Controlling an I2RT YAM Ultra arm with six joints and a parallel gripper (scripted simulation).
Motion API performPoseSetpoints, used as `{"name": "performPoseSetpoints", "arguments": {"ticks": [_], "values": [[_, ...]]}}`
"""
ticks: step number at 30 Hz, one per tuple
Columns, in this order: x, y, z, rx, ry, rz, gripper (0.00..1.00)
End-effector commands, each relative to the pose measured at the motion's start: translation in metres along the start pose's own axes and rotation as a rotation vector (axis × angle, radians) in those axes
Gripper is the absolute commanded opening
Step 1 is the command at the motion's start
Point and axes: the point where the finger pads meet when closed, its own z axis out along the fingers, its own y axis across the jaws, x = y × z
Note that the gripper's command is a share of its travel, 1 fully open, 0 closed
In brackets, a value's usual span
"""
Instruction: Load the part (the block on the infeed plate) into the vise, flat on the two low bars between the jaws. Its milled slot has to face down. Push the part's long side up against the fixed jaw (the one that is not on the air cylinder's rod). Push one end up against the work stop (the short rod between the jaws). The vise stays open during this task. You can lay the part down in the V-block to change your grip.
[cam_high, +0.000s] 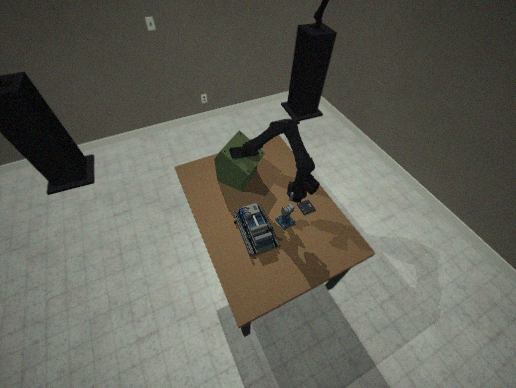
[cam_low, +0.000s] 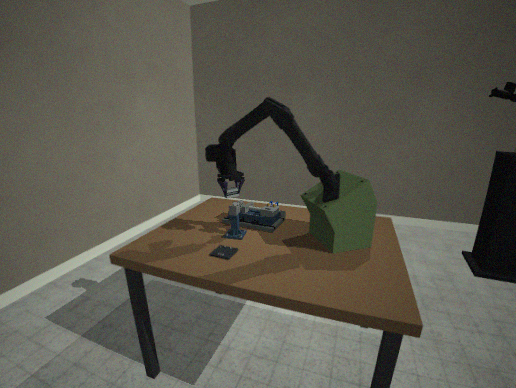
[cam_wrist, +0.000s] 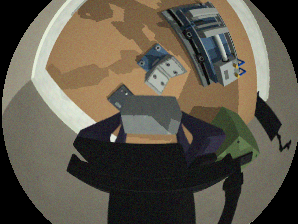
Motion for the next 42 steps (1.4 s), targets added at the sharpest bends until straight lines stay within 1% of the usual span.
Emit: {"name": "performPoseSetpoints", "arguments": {"ticks": [1, 9, 11, 16, 18, 25, 27, 33, 35, 42], "values": [[-0.006, 0.001, -0.016, -0.04, -0.039, 0.09, 0.0], [-0.013, -0.007, -0.016, -0.044, -0.038, 0.272, 0.0], [-0.018, -0.003, -0.021, -0.061, -0.047, 0.308, 0.0], [-0.018, -0.012, -0.017, -0.049, -0.035, 0.409, 0.0], [-0.018, -0.012, -0.017, -0.049, -0.035, 0.409, 0.0], [-0.022, -0.018, -0.017, -0.048, -0.033, 0.526, 0.0], [-0.027, -0.014, -0.023, -0.067, -0.042, 0.55, 0.0], [-0.026, -0.022, -0.018, -0.053, -0.031, 0.63, 0.0], [-0.026, -0.022, -0.018, -0.053, -0.031, 0.63, 0.0], [-0.029, -0.025, -0.018, -0.055, -0.031, 0.696, 0.0]]}}
